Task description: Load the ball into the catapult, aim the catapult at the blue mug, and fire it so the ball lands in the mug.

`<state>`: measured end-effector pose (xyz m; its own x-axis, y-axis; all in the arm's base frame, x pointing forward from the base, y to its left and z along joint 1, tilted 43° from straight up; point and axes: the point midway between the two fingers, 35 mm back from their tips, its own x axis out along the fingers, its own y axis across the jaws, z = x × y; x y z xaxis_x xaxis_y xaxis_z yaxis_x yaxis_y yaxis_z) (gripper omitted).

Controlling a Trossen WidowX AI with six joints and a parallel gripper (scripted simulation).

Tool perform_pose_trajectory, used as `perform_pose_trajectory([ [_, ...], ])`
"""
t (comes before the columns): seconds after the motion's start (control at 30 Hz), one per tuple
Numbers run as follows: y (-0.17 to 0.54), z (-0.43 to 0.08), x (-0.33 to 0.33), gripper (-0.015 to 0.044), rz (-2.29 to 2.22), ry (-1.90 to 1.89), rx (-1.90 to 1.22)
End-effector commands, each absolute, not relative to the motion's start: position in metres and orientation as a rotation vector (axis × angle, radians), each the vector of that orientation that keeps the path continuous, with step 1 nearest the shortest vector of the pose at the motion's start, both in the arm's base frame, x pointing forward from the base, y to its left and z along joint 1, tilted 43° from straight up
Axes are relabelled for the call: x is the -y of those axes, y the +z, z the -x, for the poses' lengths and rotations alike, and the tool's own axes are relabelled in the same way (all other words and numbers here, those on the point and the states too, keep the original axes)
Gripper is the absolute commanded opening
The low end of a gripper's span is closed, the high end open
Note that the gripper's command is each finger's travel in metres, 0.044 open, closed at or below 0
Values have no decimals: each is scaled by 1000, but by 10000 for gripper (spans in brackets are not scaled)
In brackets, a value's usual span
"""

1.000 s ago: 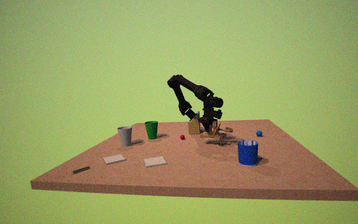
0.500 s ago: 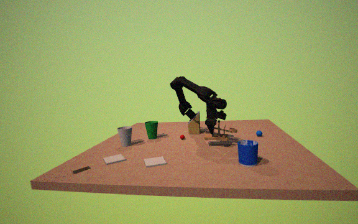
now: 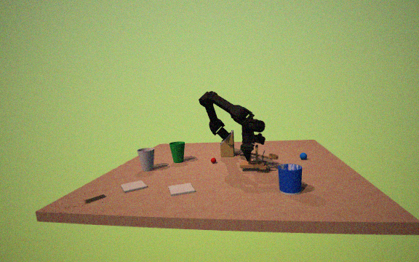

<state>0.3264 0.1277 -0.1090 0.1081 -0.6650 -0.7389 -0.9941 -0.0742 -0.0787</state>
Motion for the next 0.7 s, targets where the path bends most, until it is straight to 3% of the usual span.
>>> perform_pose_trajectory([
  [0.0,-113,-326,-126,0,1818,728,-1607],
  [0.53,-122,-329,-115,0,1805,722,-1618],
  [0.67,-122,-329,-115,105,1805,722,-1618],
])
